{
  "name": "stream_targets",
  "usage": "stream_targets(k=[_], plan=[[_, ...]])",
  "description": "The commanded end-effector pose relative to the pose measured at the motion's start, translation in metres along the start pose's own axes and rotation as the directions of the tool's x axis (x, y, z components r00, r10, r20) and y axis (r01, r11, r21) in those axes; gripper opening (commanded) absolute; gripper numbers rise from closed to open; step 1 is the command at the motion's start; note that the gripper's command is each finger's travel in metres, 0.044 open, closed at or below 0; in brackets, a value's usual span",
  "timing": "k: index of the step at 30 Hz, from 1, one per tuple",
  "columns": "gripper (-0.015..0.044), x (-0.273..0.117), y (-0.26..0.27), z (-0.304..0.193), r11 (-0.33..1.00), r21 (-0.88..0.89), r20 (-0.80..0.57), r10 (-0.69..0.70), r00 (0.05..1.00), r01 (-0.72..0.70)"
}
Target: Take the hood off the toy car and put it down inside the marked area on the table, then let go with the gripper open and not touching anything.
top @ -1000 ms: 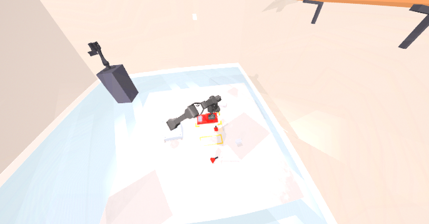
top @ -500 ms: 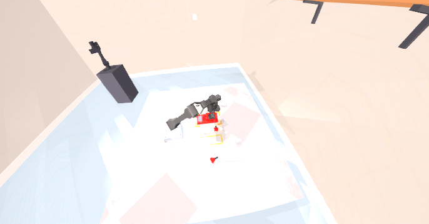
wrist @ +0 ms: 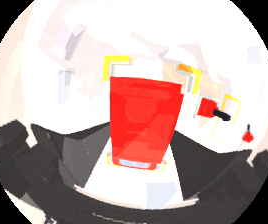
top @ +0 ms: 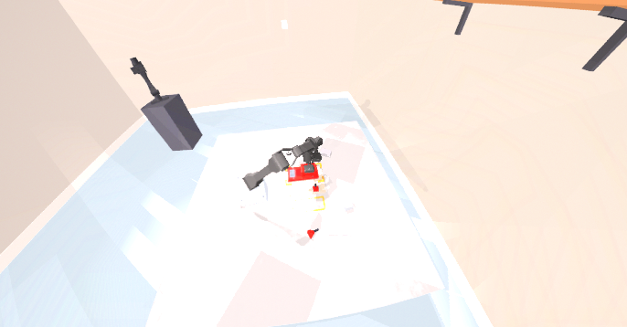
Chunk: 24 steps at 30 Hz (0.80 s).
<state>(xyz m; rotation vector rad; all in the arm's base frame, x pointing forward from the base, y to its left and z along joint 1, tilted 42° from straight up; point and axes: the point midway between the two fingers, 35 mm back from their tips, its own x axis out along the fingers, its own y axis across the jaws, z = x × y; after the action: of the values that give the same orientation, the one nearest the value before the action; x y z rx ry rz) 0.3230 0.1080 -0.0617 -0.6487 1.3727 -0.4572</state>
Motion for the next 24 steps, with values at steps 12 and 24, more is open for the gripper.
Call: stream_targets(k=[12, 24], plan=[[0.0, -0.014, 0.001, 0.001, 1.0, 0.005, 0.002, 0.006, 1.0, -0.006], [0.0, -0.047, -0.002, 0.001, 1.0, -0.003, 0.0, 0.003, 1.0, -0.003]])
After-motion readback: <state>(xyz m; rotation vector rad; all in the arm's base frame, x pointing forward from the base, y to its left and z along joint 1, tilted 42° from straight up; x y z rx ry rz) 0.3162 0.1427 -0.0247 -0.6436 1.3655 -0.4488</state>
